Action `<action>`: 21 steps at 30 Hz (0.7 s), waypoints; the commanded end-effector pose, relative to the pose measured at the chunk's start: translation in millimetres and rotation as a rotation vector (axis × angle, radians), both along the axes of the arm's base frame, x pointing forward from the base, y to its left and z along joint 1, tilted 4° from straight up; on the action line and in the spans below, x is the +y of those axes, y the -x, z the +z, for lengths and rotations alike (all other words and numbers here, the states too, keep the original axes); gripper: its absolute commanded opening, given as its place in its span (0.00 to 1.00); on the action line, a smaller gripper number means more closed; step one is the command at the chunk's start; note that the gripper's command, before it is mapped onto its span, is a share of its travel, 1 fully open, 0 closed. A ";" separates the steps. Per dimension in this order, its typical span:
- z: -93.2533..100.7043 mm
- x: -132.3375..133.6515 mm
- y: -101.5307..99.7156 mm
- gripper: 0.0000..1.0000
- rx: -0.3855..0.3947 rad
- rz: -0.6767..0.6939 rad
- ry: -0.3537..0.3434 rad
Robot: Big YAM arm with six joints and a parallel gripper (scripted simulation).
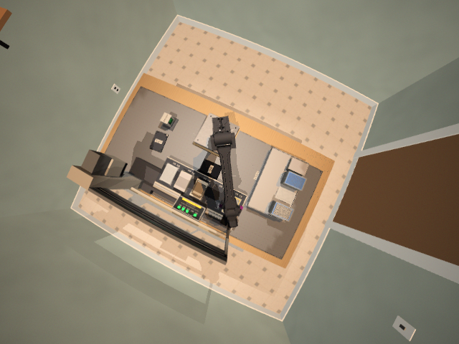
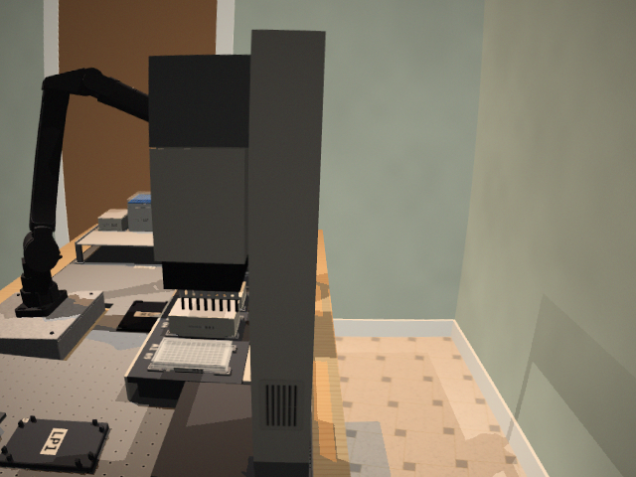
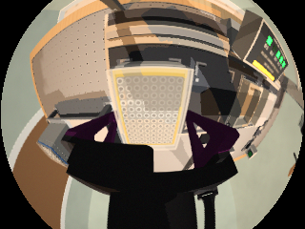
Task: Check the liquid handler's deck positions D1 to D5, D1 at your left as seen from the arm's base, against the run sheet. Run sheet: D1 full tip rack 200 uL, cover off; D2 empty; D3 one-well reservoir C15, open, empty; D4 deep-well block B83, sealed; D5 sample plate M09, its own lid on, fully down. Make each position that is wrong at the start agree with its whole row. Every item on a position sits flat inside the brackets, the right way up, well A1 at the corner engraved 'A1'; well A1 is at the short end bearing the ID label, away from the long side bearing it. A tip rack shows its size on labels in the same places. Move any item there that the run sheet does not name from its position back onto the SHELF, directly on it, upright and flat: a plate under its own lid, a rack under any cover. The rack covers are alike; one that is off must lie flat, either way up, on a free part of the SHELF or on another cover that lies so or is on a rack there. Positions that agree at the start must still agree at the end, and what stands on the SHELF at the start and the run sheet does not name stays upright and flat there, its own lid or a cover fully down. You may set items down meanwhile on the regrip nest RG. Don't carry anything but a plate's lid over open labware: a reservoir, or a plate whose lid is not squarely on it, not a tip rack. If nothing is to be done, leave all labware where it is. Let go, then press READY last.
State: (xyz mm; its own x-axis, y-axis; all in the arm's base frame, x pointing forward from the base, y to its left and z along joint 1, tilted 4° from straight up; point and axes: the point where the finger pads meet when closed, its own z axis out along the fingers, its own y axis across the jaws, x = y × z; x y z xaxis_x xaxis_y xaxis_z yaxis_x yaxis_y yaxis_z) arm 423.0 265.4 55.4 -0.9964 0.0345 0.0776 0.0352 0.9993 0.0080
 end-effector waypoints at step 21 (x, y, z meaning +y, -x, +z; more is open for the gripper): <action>2.2 12.1 -3.9 1.00 -0.030 0.003 -0.018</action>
